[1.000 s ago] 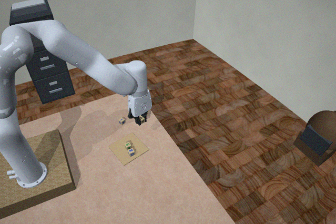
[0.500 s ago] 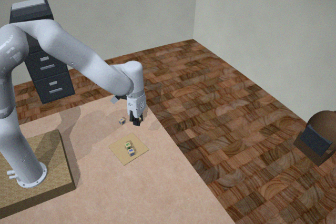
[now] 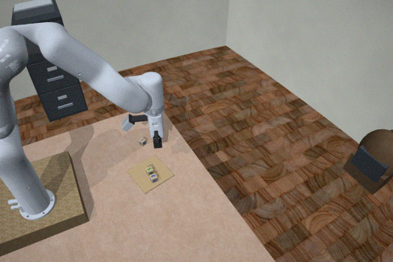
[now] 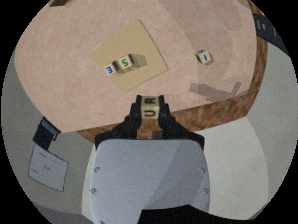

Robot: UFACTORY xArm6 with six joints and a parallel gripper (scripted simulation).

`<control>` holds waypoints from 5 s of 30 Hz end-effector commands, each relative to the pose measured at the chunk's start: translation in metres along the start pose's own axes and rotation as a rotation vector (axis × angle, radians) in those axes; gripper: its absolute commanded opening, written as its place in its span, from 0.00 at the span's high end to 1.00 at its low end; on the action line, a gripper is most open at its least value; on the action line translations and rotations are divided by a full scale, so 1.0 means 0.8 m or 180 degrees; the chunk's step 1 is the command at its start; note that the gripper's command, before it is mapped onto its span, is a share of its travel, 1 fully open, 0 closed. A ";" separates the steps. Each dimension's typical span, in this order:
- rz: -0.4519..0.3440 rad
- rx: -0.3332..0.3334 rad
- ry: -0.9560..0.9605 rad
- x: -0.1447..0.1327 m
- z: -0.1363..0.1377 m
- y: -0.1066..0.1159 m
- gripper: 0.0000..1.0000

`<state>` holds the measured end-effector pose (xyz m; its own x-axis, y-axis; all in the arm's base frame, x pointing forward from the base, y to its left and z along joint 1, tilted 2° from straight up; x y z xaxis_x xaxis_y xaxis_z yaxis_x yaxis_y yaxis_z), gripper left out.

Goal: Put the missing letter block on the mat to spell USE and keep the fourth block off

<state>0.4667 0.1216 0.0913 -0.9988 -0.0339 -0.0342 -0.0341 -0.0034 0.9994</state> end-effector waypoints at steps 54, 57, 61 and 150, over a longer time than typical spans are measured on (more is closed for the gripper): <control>-0.0038 -0.0016 0.5793 0.072 -0.008 0.001 0.79; -0.0038 -0.0016 0.5949 0.074 -0.008 0.001 0.79; -0.0039 -0.0015 0.6051 0.075 -0.008 0.000 0.79; -0.0038 -0.0014 0.6074 0.075 -0.007 -0.120 0.79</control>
<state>0.4085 0.1143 -0.0078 0.3632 -0.9317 -0.0002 -0.0328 -0.0130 0.9994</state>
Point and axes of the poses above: the point where the finger pads meet when closed, its own y axis back along the fingers, its own z axis across the jaws, x = y × z, the point moved 1 cm from there along y, back along the fingers, and after that the axes turned 11 degrees about y, right-handed, at the moved point
